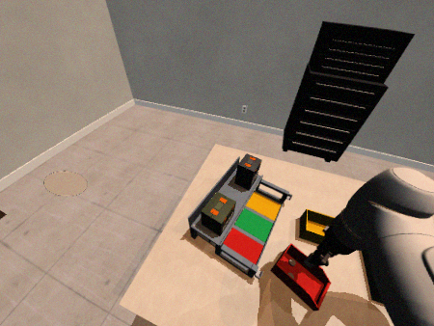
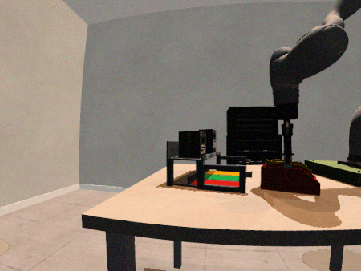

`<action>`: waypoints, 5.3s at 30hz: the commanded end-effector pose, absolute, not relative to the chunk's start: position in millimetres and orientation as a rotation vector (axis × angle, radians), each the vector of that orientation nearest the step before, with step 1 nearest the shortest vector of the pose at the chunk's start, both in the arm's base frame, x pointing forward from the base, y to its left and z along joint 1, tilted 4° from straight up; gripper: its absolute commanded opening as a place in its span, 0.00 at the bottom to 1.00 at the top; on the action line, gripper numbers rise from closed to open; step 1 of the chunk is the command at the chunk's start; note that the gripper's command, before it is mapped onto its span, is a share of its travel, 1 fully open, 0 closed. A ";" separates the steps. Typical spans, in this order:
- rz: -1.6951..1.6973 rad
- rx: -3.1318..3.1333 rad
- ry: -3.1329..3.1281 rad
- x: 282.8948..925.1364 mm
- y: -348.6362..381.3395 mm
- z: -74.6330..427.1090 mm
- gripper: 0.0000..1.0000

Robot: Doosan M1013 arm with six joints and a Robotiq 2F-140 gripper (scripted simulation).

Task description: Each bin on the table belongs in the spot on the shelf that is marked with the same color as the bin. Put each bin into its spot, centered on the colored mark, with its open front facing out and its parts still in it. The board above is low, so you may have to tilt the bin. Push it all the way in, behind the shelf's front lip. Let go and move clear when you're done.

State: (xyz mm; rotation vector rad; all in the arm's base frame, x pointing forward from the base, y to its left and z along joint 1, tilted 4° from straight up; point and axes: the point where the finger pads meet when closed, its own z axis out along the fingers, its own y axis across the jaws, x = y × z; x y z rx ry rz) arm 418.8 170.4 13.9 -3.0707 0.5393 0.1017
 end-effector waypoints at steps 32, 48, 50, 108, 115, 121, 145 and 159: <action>0.102 -3.070 0.539 419.9 169.8 32.8 0.10; 0.102 -3.070 0.539 421.0 169.3 49.7 0.10; 0.102 -3.070 0.539 421.0 169.2 50.9 0.10; 0.102 -3.070 0.539 423.8 167.7 97.0 0.10; 0.102 -3.071 0.539 423.9 167.7 97.9 0.10; 0.102 -3.071 0.539 423.9 167.6 98.0 0.10; 0.101 -3.073 0.523 424.9 168.2 98.1 0.10; 0.100 -3.088 0.410 430.9 171.6 97.9 0.10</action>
